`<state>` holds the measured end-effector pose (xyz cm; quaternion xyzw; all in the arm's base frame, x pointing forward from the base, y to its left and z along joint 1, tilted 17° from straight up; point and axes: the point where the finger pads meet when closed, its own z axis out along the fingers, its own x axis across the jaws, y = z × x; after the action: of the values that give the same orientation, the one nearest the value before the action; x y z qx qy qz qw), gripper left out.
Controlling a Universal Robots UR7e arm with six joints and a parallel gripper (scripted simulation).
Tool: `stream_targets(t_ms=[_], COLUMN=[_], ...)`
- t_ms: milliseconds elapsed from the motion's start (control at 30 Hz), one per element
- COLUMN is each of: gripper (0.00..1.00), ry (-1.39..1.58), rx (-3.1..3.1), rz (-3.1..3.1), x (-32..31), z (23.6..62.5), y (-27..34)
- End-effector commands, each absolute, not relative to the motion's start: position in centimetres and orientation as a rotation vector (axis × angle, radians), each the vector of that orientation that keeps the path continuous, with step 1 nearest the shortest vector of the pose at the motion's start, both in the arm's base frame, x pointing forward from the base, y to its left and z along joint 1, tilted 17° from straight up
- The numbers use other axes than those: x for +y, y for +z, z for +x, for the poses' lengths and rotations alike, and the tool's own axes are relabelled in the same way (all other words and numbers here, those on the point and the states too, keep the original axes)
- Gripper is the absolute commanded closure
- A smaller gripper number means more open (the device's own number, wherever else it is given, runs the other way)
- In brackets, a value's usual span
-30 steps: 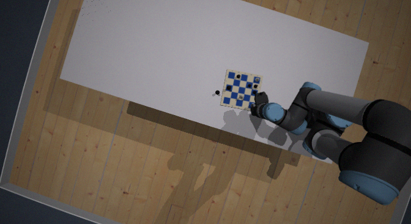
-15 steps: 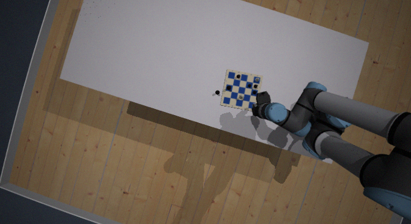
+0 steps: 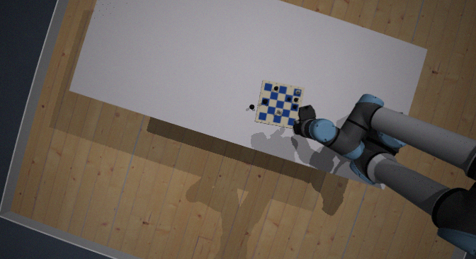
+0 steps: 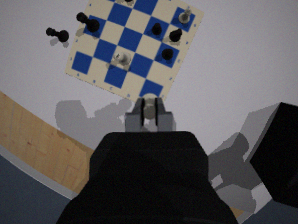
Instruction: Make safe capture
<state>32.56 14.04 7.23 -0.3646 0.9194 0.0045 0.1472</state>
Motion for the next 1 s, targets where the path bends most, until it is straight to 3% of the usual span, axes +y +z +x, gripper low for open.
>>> stream_targets(t_ms=[0,667,967], gripper=[1.00,1.00,1.00], ry=[0.016,0.013,-0.028], rx=[2.646,2.640,2.525], rz=[-1.050,-1.067,-1.317], x=[14.0,14.0,16.1], z=[32.4,32.8,40.3], y=[7.8,8.2,11.2])
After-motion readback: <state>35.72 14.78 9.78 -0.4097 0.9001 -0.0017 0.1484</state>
